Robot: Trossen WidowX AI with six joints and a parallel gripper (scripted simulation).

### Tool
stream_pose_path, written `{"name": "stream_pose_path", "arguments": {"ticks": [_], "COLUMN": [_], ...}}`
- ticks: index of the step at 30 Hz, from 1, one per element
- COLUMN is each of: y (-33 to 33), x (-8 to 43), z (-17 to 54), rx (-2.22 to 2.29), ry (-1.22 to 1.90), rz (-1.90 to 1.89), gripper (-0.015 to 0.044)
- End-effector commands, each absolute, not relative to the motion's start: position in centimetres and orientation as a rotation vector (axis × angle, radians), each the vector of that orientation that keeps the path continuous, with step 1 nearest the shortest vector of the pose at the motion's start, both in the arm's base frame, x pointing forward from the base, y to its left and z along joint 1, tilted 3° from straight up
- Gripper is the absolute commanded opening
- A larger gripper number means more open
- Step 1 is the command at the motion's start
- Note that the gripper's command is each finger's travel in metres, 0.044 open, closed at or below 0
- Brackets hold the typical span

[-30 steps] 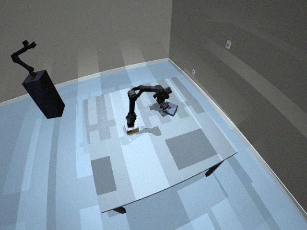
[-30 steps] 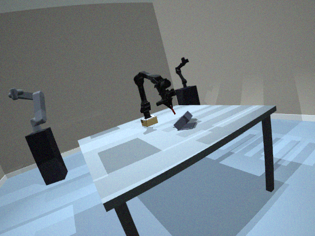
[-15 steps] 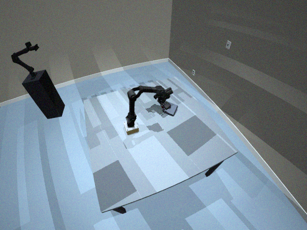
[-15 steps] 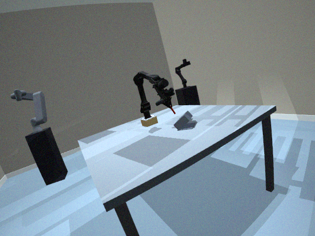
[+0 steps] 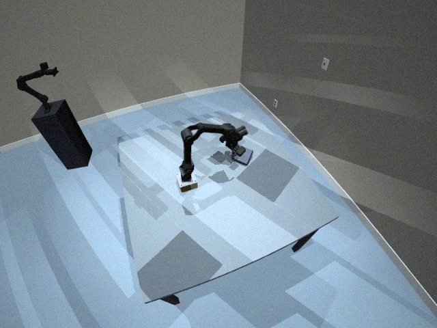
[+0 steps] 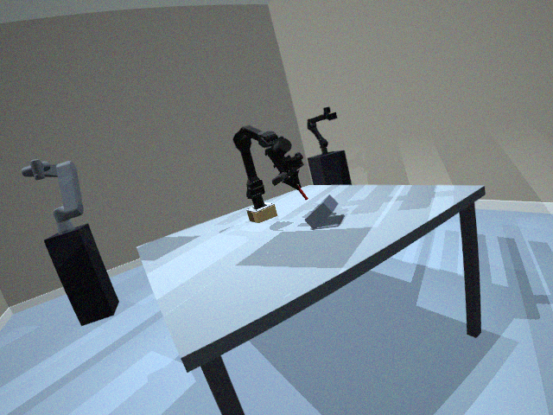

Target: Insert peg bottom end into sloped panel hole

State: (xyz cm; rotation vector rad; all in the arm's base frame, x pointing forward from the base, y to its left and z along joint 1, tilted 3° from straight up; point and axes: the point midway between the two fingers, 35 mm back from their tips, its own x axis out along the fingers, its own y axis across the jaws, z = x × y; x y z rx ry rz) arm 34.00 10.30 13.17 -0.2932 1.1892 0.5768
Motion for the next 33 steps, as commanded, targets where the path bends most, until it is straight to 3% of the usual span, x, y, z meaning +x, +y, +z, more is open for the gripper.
{"name": "stream_pose_path", "arguments": {"ticks": [1,33], "y": [10.1,9.0], "x": [34.3,36.8], "z": [13.9,14.1], "rx": [-0.309,-0.454], "ry": [1.152,0.991], "rz": [0.597,0.708], "gripper": [0.0000,0.0000]}}
